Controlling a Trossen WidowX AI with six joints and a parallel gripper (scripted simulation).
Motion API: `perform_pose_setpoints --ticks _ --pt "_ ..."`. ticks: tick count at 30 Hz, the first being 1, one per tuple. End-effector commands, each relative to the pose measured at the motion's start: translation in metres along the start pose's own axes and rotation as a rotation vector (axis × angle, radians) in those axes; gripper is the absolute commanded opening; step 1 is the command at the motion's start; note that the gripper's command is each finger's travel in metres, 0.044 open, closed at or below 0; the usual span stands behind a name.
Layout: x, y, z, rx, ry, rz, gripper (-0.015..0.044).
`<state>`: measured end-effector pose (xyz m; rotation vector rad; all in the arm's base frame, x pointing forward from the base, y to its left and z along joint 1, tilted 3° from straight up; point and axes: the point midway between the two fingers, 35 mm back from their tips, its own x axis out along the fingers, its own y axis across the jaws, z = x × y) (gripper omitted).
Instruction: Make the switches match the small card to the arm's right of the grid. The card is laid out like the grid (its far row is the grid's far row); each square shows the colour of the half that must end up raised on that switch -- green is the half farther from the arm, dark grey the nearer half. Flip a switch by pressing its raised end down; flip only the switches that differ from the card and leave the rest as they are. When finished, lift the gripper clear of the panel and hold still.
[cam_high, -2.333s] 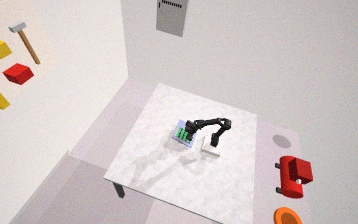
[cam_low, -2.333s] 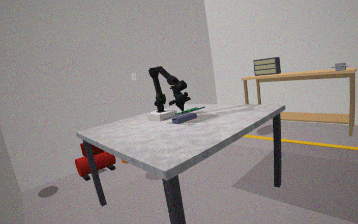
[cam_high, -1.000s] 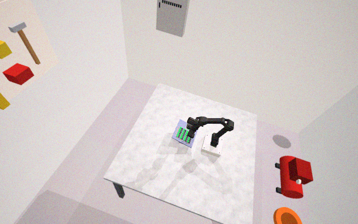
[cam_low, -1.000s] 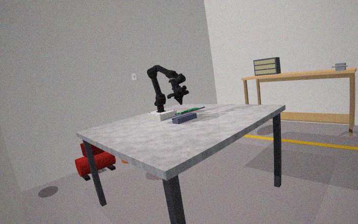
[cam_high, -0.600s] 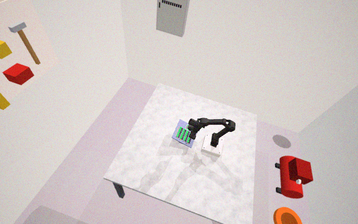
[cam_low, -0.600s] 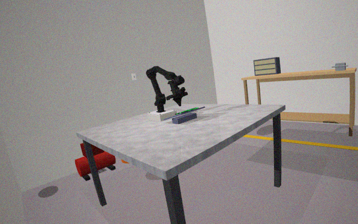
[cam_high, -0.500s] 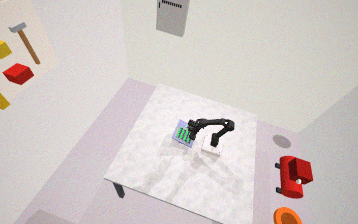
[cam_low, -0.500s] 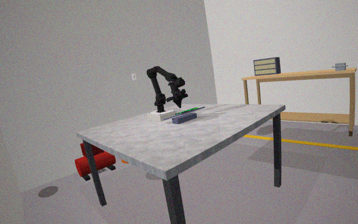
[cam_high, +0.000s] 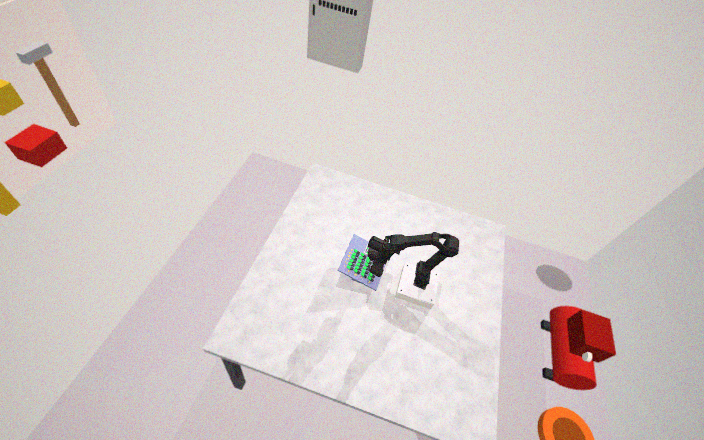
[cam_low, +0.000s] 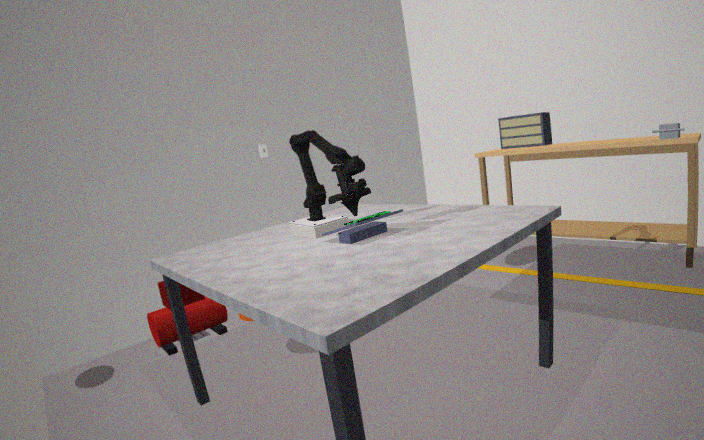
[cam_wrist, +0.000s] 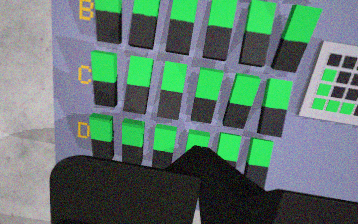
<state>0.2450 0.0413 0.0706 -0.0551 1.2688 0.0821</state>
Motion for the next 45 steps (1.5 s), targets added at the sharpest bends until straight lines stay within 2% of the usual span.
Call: perform_pose_setpoints --ticks 1,45 --pt "0.0078 0.0004 -0.0019 -0.001 0.014 0.003 0.0000" --pt "0.0161 0.0004 -0.0018 -0.001 0.013 0.003 0.0000"
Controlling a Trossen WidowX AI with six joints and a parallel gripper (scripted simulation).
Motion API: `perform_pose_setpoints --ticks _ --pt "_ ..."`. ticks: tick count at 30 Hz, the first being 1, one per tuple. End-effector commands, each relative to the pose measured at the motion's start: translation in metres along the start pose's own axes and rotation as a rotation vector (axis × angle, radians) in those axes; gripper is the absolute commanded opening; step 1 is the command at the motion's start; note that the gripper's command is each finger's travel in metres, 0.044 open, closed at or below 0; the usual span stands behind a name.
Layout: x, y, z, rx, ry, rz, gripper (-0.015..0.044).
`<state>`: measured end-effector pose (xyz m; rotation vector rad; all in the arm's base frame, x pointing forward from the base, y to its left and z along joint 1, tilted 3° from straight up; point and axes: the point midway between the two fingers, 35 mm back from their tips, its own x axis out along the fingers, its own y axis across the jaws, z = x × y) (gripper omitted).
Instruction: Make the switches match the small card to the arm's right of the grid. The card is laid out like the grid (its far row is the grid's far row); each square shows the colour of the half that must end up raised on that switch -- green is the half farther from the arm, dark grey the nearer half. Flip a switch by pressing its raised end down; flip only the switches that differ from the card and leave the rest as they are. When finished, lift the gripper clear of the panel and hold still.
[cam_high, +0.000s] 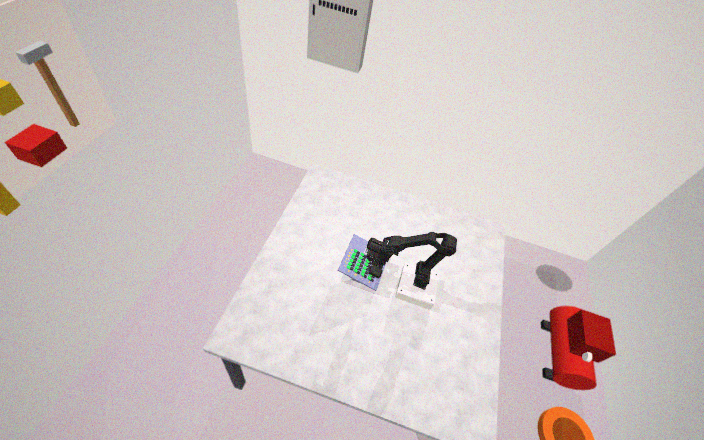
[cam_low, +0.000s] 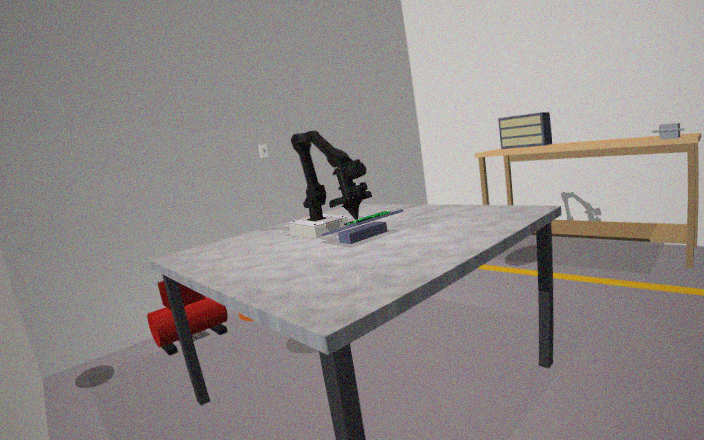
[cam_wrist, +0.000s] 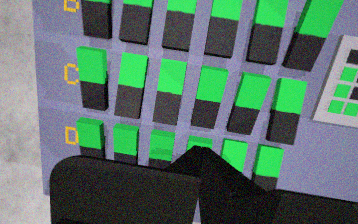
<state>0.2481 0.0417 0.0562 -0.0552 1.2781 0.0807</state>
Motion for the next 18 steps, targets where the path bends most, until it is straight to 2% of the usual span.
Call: perform_pose_setpoints --ticks 1,18 --pt "0.0016 0.0005 -0.0005 -0.002 0.004 0.003 0.0000" --pt "0.0039 0.0005 -0.0005 -0.002 0.004 0.003 0.0000"
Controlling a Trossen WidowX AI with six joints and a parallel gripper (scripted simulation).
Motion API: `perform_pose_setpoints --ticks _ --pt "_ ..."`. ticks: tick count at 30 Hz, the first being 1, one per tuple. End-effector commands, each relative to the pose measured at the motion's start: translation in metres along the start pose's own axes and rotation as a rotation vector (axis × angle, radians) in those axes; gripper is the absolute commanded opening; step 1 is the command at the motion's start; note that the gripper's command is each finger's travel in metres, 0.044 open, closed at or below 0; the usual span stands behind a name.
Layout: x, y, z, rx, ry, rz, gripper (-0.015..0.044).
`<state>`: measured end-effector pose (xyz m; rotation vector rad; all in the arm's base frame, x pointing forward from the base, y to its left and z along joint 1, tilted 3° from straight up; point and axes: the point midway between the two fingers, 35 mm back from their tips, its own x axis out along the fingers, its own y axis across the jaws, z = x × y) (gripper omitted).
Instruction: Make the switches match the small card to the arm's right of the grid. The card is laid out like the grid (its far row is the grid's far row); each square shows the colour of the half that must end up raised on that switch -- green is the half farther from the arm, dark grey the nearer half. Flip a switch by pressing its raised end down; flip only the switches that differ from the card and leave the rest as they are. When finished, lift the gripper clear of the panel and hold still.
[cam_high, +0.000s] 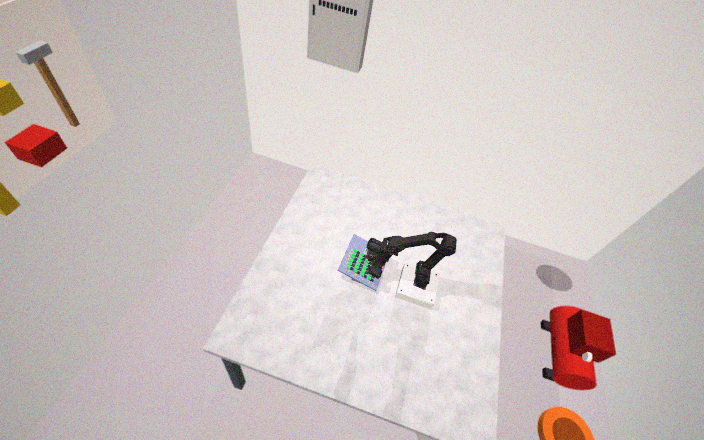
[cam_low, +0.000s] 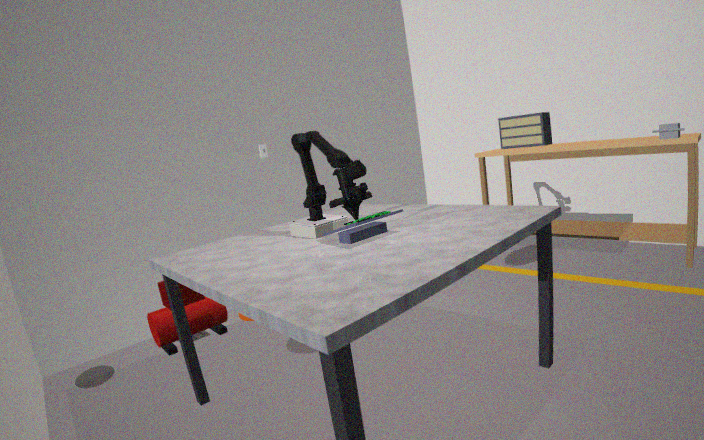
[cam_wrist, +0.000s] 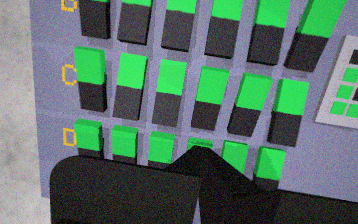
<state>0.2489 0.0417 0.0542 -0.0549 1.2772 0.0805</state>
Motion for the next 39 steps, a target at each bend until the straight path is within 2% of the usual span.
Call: perform_pose_setpoints --ticks 1,30,32,36,39 --pt "0.002 0.000 -0.001 -0.002 0.005 0.003 0.0000" --pt "0.006 0.000 -0.001 -0.002 0.005 0.003 0.0000" --pt "-0.006 0.000 0.001 0.000 -0.004 0.001 0.0000" --pt "-0.058 0.000 -0.002 -0.002 -0.019 0.003 0.0000" --pt "-0.061 0.000 -0.003 -0.002 -0.020 0.003 0.0000"
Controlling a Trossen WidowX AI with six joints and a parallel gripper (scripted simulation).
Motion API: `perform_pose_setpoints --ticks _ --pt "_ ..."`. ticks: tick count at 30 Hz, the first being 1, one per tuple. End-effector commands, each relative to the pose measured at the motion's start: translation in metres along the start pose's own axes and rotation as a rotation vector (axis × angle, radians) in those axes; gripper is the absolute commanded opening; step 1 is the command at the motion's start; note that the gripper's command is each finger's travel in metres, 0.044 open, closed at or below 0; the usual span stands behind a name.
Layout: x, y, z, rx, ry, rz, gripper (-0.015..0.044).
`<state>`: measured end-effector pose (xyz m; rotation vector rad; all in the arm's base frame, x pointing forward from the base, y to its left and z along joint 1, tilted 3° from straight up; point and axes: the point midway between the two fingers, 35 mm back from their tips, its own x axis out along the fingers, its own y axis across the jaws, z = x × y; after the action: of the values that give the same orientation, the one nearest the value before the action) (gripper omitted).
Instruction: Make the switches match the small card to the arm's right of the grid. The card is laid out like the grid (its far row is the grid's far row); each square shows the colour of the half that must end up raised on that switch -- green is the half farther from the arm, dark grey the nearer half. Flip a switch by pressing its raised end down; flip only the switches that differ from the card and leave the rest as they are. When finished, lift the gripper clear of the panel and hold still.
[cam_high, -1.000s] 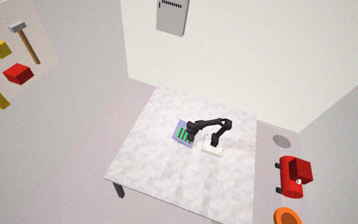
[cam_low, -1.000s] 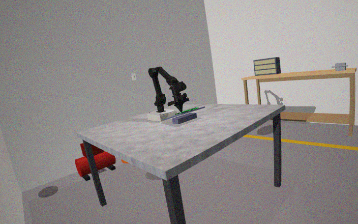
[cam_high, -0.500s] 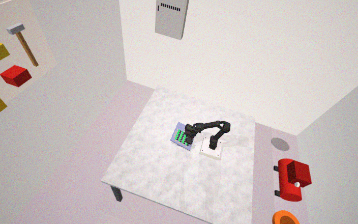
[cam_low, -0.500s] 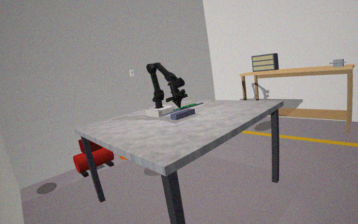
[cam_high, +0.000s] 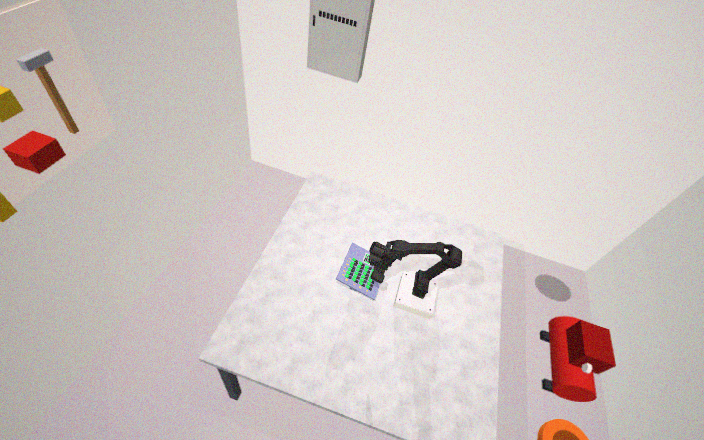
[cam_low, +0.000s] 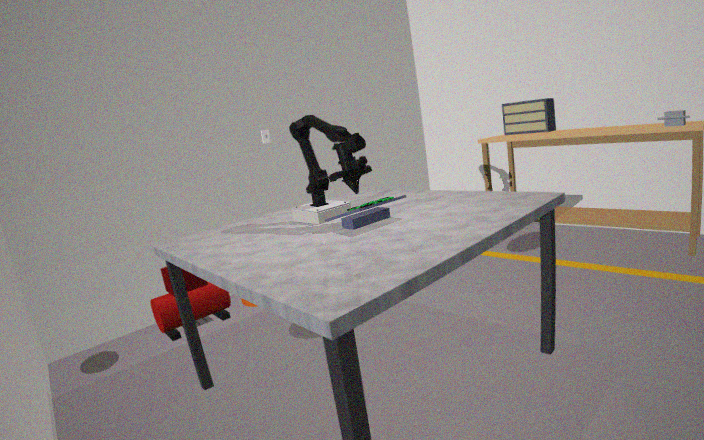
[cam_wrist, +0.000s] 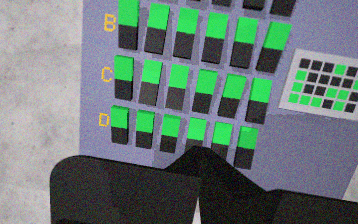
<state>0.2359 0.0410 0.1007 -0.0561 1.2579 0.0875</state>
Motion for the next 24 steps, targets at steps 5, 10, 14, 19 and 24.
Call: perform_pose_setpoints --ticks 5,10,14,19,24 --pt "-0.013 -0.012 -0.013 0.003 0.001 -0.002 0.0000" --pt "-0.010 -0.022 -0.022 0.003 0.000 -0.003 0.0000" --pt "0.021 -0.022 -0.023 0.003 -0.024 -0.003 0.0000" --pt "0.023 -0.022 -0.023 0.003 -0.025 -0.003 0.0000" --pt "0.031 -0.022 -0.024 0.003 -0.025 -0.003 0.0000"
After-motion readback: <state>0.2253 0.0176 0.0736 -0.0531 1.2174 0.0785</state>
